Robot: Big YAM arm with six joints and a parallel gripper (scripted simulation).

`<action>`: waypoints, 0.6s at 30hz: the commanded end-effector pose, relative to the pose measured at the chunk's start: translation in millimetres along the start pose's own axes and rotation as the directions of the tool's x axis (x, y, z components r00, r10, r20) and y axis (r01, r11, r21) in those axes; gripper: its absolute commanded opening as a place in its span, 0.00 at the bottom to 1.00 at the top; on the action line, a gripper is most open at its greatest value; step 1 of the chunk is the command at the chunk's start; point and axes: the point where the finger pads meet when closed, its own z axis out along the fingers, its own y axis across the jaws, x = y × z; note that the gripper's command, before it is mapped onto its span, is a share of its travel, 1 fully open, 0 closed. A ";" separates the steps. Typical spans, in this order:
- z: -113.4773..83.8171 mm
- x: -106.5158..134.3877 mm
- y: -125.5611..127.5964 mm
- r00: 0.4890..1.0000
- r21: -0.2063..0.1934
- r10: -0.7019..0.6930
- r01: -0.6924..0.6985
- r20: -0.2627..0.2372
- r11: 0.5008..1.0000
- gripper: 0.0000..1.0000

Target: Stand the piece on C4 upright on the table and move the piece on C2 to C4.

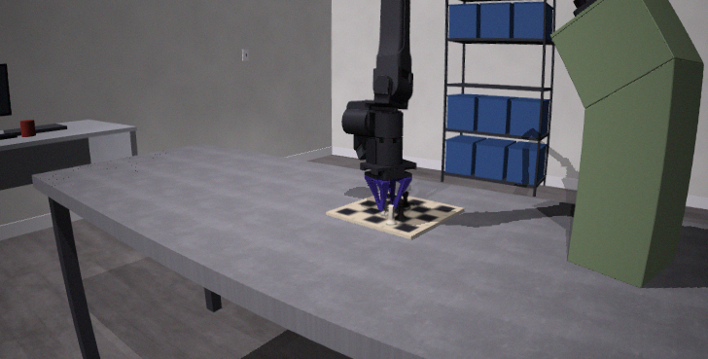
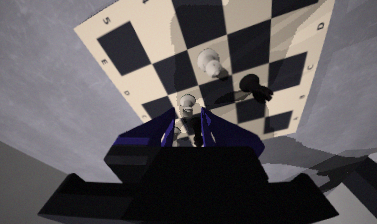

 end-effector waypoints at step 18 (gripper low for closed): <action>4.2 -13.5 -4.1 1.000 -0.006 0.009 -0.009 0.024 1.000 0.33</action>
